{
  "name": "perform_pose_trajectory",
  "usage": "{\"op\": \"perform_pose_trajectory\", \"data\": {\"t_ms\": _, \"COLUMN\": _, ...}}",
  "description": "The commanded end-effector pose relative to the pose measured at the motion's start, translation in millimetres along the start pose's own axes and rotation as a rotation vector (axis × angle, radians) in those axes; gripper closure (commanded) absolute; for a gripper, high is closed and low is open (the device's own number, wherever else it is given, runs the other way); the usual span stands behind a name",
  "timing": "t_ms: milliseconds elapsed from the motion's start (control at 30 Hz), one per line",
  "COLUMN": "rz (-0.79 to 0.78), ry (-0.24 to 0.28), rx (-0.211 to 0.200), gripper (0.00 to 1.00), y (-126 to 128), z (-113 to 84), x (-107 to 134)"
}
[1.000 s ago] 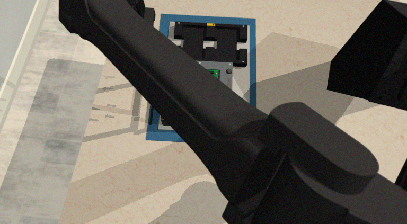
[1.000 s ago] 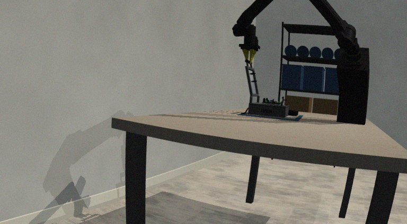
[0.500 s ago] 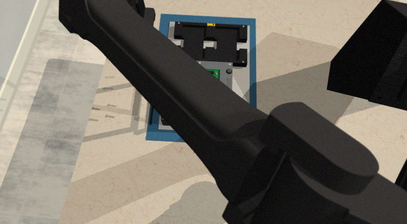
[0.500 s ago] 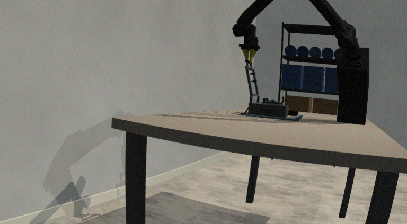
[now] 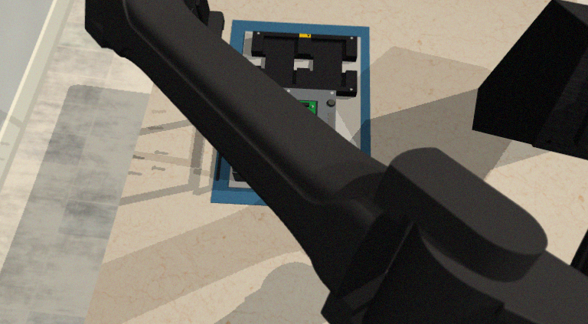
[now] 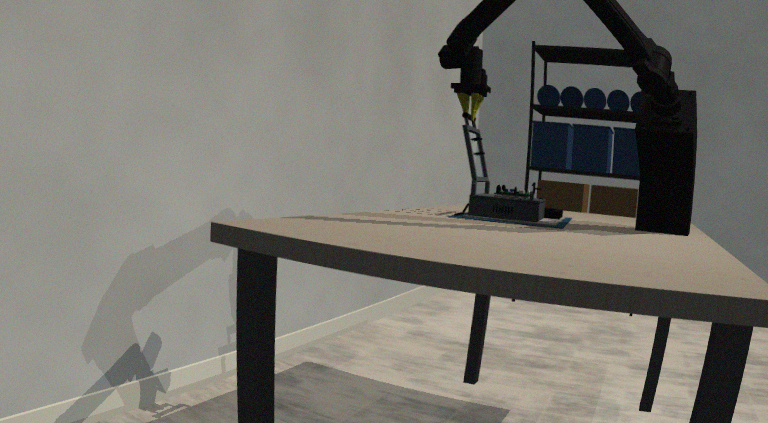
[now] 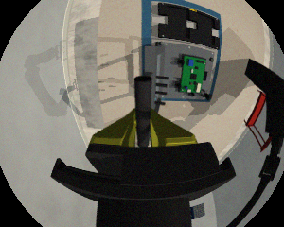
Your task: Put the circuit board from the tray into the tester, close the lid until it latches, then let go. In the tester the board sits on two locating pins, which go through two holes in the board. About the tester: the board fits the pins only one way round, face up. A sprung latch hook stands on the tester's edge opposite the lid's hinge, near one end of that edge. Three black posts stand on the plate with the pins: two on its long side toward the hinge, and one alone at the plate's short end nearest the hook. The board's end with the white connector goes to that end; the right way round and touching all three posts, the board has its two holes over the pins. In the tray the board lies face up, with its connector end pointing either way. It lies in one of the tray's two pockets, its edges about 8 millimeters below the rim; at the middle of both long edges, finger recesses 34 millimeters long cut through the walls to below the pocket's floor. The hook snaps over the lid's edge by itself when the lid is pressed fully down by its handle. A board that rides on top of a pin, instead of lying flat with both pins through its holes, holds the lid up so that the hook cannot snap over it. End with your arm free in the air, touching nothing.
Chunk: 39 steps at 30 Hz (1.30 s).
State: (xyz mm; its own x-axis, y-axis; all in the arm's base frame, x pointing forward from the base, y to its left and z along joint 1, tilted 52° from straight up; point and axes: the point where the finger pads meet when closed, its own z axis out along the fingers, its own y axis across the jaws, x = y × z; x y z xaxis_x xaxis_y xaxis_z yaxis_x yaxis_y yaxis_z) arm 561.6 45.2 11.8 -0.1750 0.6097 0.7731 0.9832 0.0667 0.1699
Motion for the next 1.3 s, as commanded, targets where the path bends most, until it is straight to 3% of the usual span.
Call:
{"op": "perform_pose_trajectory", "data": {"t_ms": 0, "rz": -0.002, "ry": -0.018, "rx": -0.041, "gripper": 1.0, "y": 8.2, "z": -17.8, "x": -14.6}}
{"op": "perform_pose_trajectory", "data": {"t_ms": 1267, "rz": -0.012, "ry": -0.021, "rx": -0.044, "gripper": 1.0, "y": -4.6, "z": -26.8, "x": -6.0}}
